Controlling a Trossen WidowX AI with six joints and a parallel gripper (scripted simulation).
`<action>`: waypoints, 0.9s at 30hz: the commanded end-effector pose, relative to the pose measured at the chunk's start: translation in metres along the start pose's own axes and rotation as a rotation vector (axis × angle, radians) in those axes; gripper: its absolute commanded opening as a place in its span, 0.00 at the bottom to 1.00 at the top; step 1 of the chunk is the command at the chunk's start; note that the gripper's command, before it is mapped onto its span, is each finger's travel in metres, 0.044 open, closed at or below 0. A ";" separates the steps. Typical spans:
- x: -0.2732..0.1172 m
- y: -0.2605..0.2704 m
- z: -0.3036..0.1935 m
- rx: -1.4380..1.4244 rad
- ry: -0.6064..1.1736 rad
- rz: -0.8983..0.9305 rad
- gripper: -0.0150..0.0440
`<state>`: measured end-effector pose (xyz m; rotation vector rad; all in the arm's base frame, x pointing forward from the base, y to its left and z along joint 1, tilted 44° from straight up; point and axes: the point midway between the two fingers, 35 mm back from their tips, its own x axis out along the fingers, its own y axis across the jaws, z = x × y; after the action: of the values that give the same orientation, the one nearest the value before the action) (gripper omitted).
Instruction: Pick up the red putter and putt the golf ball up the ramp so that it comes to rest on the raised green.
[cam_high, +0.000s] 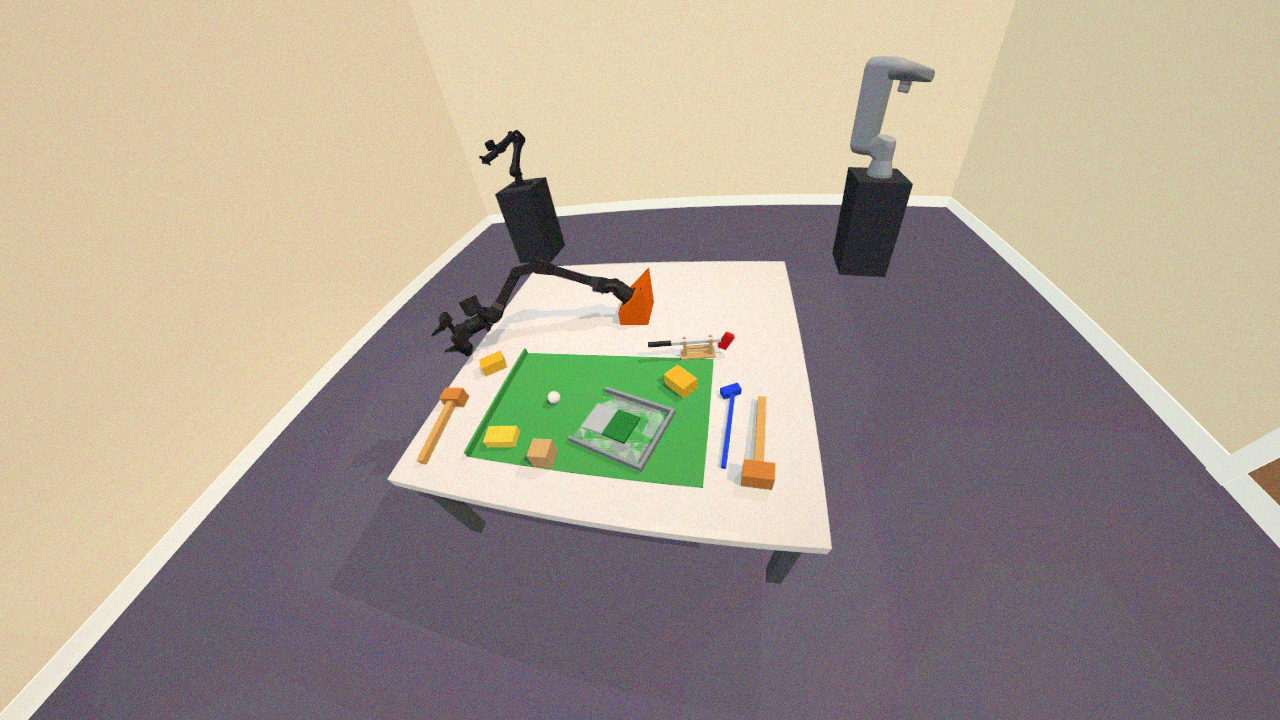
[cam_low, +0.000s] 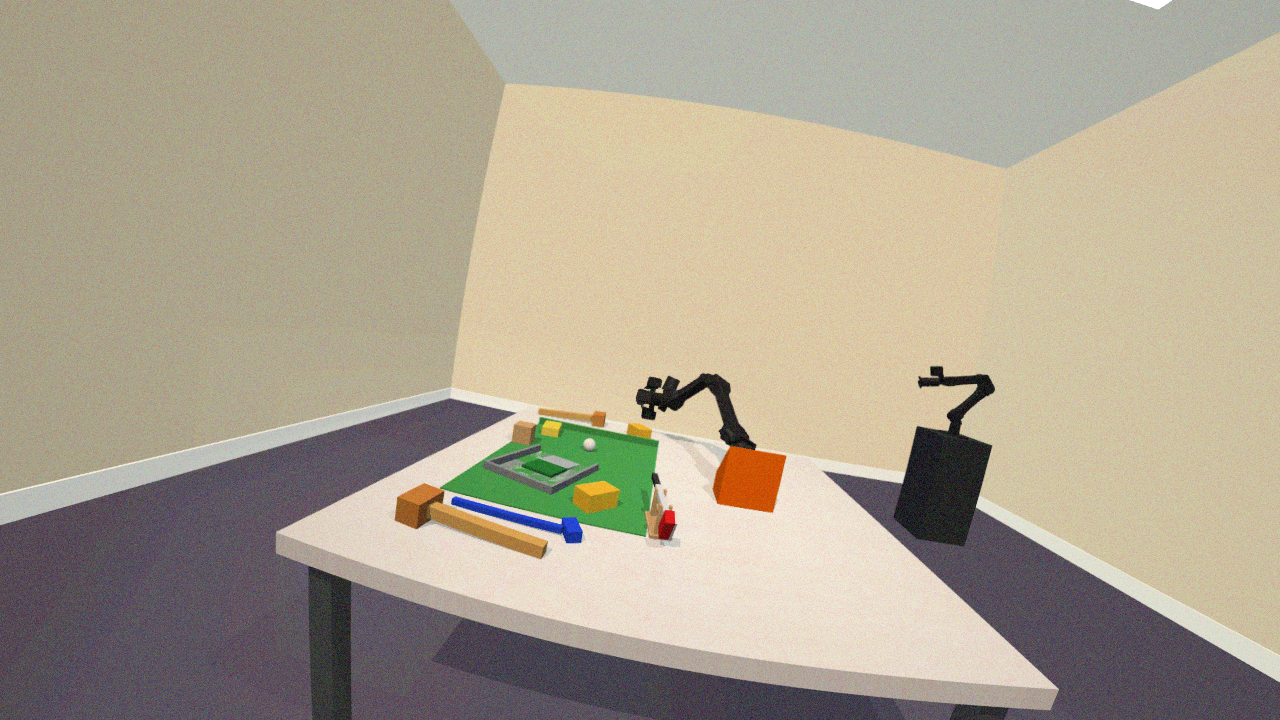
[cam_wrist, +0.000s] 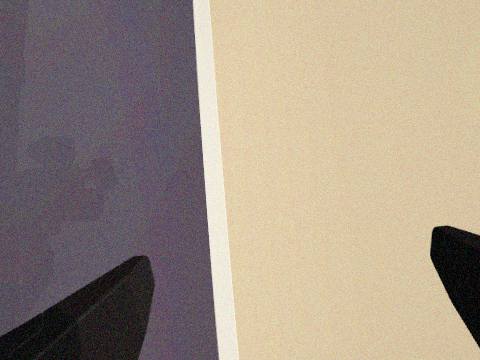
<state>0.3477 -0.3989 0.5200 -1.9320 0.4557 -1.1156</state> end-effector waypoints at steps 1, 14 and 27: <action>0.000 0.001 0.002 0.004 -0.004 0.004 0.98; -0.042 0.034 0.171 0.295 -0.273 0.233 1.00; -0.163 0.089 0.337 0.386 -0.568 0.657 1.00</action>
<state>0.5397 -0.2140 0.3177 -1.5420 0.4107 -0.3179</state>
